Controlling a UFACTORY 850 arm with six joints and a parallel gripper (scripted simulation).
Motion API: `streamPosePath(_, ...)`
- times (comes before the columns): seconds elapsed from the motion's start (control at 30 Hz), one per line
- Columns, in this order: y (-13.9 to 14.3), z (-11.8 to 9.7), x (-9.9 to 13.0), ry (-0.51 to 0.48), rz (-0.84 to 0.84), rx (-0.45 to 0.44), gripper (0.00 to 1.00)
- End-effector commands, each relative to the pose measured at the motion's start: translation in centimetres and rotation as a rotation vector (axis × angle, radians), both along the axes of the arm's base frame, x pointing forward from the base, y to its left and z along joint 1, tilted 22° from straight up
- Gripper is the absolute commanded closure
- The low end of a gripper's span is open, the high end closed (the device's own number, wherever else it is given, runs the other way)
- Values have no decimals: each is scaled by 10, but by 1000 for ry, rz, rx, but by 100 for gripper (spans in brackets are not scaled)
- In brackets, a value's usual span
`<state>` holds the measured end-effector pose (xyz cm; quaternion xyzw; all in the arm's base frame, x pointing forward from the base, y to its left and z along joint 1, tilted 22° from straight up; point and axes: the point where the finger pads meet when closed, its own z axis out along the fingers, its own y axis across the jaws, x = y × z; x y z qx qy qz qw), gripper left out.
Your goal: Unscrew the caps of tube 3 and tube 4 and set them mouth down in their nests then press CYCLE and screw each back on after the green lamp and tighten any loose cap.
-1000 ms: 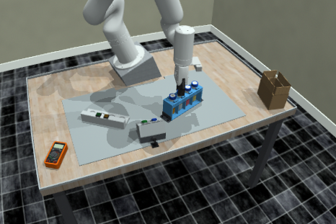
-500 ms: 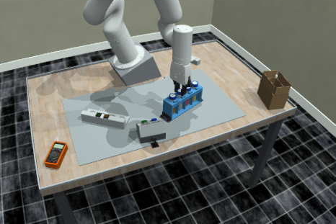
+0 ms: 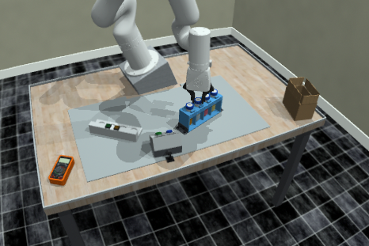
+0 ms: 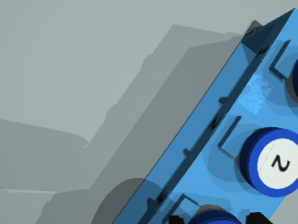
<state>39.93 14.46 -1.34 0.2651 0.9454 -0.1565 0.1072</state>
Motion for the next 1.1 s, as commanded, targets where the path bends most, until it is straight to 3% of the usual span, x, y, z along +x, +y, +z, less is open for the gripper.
streamPosePath(0.0,1,1,1,121,135,-35,100)
streamPosePath(0.23,1,1,1,121,135,-35,100)
streamPosePath(0.27,1,1,1,121,135,-35,54)
streamPosePath(0.67,1,1,1,121,135,-35,54)
streamPosePath(0.77,1,1,1,30,-97,-13,54)
streamPosePath(1.07,1,1,1,-92,-406,17,54)
